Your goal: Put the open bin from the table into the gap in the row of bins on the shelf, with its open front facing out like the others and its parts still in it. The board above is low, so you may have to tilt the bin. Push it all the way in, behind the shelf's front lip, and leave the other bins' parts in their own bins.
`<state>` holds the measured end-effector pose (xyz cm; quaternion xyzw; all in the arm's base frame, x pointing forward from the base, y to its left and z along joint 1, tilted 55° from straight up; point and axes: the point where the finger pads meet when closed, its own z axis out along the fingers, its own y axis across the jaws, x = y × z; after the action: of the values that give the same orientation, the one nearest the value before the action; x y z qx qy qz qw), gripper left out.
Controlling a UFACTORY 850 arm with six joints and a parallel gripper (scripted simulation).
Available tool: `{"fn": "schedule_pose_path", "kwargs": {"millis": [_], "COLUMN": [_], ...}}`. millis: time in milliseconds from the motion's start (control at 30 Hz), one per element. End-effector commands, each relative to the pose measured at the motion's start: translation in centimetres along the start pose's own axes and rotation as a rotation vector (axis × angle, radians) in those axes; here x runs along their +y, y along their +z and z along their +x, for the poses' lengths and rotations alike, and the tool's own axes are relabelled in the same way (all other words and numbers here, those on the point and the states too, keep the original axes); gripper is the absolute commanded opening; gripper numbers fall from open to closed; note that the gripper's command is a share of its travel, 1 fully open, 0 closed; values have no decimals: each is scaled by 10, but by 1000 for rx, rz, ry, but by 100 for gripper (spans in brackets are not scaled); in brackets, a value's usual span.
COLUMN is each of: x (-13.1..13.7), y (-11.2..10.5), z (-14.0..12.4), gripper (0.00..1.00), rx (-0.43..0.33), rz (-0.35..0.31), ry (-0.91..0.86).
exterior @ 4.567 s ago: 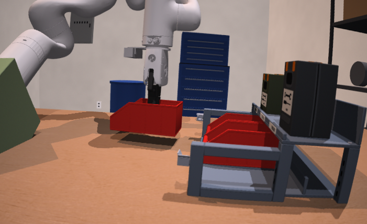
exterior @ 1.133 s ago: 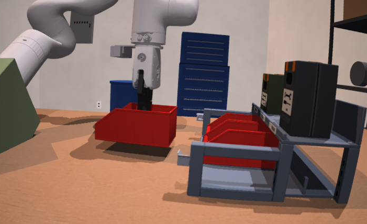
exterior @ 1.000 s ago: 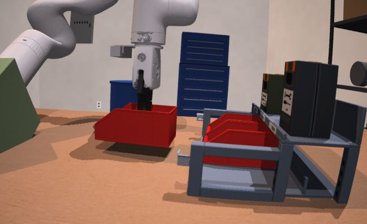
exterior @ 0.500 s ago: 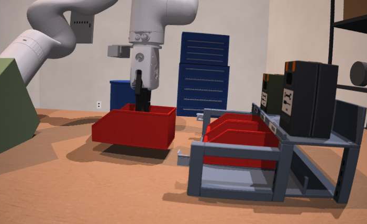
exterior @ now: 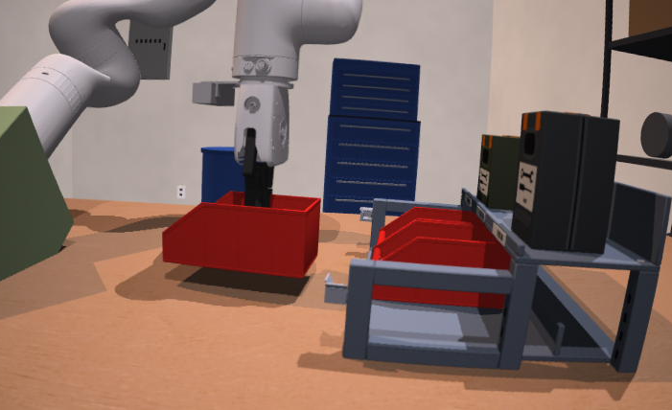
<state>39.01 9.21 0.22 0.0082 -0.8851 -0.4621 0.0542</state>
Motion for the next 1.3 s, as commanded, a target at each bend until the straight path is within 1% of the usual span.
{"fn": "schedule_pose_path", "kwargs": {"millis": [0, 167, 333, 733, 900, 1267], "x": [-2, -2, -16, -16, -31, -31], "y": [-1, -1, 0, 0, 0, 0], "z": [-1, -1, 0, 0, 0, 0], "gripper": [0, 0, 0, 0, 0, 0], "rx": [-1, -1, -1, -1, -1, -1], "rz": [0, 0, 0, 0, 0, 0], "ry": [-1, -1, -1, -1, -1, -1]}}
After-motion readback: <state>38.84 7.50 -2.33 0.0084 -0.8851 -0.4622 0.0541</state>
